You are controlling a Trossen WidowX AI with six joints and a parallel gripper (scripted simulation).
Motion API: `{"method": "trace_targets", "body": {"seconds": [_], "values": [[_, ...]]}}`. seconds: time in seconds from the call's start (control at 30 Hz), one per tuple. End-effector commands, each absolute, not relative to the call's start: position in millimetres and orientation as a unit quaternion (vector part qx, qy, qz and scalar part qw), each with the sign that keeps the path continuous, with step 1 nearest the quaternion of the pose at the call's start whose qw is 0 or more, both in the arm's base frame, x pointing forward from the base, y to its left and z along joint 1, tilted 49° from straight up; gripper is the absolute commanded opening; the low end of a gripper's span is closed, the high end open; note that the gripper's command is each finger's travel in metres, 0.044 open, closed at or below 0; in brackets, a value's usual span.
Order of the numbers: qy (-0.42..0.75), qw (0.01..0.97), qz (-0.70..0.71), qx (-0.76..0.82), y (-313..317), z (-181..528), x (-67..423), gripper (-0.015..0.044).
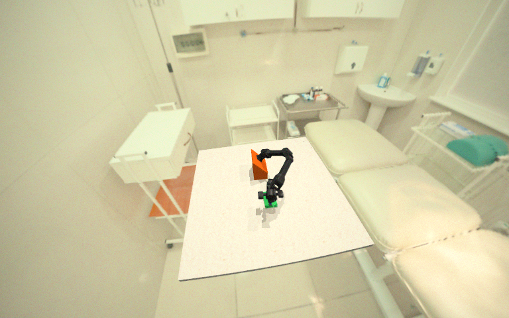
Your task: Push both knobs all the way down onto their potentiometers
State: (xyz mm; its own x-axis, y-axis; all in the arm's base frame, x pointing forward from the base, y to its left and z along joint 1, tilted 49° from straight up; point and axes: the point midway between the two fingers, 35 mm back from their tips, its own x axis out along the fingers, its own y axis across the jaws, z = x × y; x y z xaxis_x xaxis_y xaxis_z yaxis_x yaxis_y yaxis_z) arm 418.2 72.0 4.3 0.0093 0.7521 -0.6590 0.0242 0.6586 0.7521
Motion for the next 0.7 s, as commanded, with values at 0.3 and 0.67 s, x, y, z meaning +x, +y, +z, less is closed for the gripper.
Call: {"method": "trace_targets", "body": {"seconds": [0.3, 0.67], "values": [[0.648, 0.641, 0.286, 0.297, 61, 15, 418, 0.0000], [0.651, 0.638, 0.283, 0.300, 58, 12, 401, 0.0289]]}}
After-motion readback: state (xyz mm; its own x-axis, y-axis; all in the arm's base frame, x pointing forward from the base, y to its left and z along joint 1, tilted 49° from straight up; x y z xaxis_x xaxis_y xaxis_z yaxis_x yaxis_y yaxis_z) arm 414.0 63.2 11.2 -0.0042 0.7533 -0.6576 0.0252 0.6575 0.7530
